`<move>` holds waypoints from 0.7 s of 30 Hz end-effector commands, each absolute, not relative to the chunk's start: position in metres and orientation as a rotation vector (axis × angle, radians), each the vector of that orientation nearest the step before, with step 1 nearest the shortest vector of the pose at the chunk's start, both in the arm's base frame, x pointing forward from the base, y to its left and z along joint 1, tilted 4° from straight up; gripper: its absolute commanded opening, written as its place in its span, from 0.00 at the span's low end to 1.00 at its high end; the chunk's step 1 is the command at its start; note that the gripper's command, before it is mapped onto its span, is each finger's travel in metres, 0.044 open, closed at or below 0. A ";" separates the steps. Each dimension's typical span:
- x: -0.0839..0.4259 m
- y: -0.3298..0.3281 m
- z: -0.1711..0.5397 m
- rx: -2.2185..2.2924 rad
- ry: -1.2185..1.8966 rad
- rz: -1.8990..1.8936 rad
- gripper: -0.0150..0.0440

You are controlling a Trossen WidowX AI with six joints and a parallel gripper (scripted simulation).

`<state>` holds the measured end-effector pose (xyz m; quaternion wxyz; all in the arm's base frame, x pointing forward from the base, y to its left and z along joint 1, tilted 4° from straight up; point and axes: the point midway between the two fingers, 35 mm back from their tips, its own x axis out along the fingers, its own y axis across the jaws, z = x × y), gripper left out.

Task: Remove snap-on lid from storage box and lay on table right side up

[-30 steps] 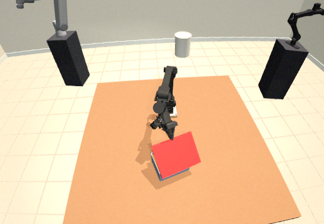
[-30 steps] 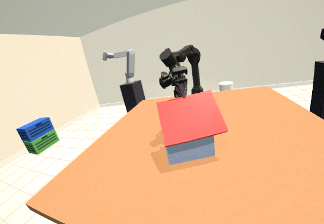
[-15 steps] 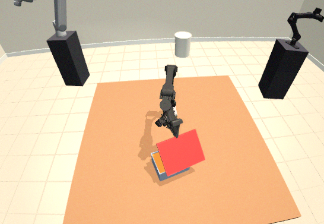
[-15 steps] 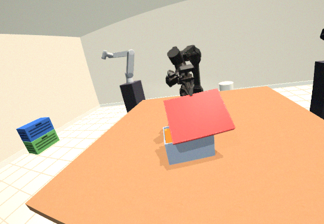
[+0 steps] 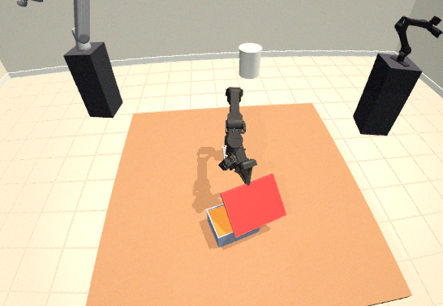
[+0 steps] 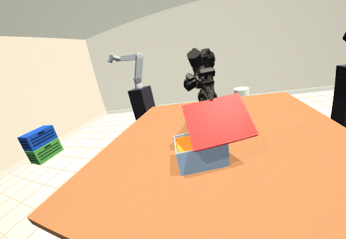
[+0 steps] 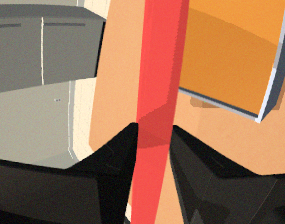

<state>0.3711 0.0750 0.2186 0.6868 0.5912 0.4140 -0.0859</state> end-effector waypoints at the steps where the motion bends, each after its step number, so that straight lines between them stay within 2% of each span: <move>1: 0.366 0.083 0.222 1.327 0.917 -0.186 0.25; 21: 0.343 0.116 0.224 1.330 0.920 -0.185 0.25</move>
